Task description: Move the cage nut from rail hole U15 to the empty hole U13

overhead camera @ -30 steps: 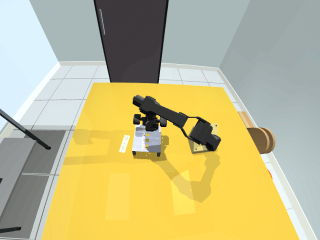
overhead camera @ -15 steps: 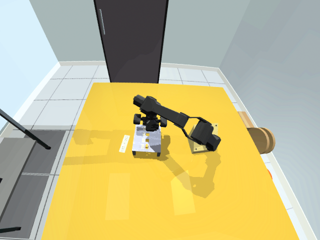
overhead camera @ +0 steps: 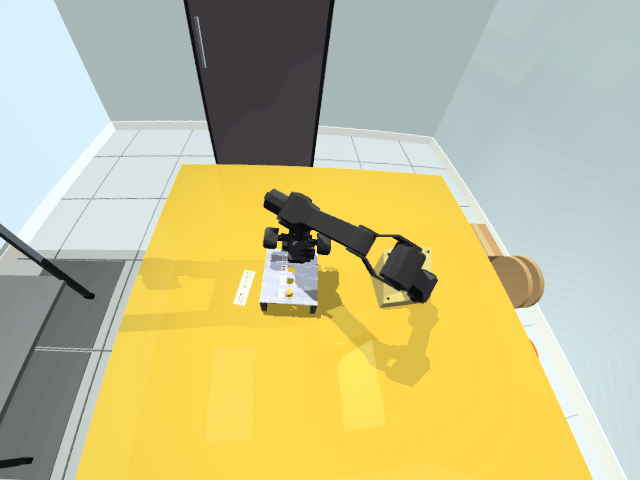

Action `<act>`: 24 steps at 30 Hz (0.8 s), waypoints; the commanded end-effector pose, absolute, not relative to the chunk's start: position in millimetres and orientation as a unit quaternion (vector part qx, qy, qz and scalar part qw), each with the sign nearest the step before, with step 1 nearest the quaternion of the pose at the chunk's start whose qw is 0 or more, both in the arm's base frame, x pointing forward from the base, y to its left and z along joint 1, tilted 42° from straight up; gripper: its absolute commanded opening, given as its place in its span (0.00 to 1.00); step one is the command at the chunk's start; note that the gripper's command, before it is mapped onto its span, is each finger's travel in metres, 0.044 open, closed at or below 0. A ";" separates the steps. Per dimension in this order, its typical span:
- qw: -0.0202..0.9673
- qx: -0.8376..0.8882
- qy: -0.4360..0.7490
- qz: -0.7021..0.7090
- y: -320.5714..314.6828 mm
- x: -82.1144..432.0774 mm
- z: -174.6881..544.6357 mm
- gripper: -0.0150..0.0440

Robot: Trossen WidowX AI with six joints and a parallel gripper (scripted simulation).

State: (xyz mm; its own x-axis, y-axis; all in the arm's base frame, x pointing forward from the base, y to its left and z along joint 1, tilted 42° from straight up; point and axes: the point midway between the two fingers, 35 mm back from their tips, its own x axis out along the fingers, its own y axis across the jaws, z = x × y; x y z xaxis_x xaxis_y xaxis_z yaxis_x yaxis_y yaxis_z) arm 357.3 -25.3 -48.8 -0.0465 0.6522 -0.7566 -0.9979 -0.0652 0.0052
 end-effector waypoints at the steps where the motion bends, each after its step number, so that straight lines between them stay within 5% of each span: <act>1: 0.624 -0.301 0.286 0.662 -25.2 357.1 -47.8 0.31; 24: 0.635 -0.306 0.281 0.651 -25.4 355.5 -48.3 0.31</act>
